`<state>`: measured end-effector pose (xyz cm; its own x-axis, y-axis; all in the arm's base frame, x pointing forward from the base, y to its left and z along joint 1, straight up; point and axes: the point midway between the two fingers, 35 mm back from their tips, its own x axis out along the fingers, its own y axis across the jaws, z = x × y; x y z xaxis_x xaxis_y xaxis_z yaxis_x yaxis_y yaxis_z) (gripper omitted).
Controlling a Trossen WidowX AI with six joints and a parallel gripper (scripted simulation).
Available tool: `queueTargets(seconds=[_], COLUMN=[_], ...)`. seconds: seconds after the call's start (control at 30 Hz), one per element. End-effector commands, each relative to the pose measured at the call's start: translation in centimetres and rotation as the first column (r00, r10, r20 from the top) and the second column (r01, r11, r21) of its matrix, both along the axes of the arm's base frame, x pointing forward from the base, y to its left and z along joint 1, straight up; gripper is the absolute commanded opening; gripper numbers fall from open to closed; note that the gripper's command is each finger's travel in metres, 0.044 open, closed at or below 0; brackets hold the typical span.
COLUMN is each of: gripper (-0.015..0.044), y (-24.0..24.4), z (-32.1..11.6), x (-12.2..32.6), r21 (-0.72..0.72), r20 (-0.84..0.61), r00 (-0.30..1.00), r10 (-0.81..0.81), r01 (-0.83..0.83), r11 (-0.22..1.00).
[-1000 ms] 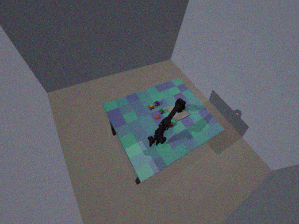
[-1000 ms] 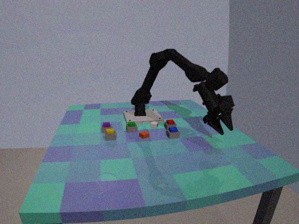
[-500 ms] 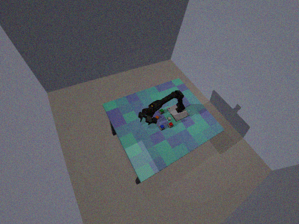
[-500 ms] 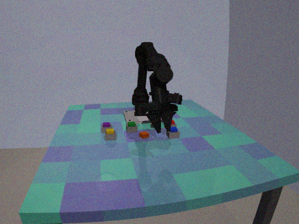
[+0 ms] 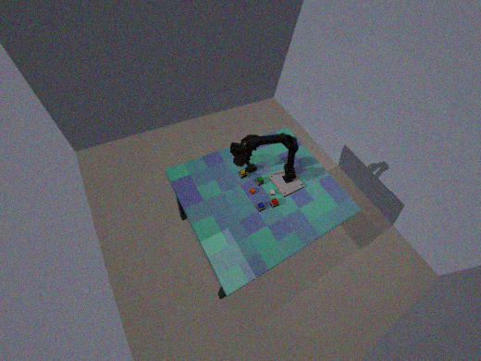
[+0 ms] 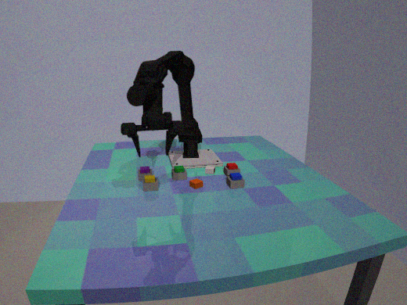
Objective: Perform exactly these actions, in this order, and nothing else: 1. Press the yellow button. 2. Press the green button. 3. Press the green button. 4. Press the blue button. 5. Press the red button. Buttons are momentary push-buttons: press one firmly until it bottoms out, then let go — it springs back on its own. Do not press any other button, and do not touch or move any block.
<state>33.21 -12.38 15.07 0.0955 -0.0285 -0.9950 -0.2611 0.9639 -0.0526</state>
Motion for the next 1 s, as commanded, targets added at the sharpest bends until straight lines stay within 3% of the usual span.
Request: queueTargets(seconds=[0.0, 0.23, 0.47, 0.7, 0.97], gripper=[0.04, 0.04, 0.0216, 0.0032, 0.002], y=[-1.9, -1.9, -2.0, -2.0, -2.0], z=[0.6, 0.6, -5.4, -5.6, -5.6], x=[-3.3, -3.3, -3.1, -3.1, -3.1], r21=[0.015, 0.015, 0.015, 0.015, 0.015], r20=[-0.061, -0.061, -0.061, -0.061, -0.061], r00=[0.988, 0.988, 0.988, 0.988, 0.988], r10=[-0.141, -0.141, -0.14, -0.14, -0.14], r01=[0.142, 0.142, 0.142, 0.142, 0.142], r11=[0.99, 0.99, 0.99, 0.99, 0.99])
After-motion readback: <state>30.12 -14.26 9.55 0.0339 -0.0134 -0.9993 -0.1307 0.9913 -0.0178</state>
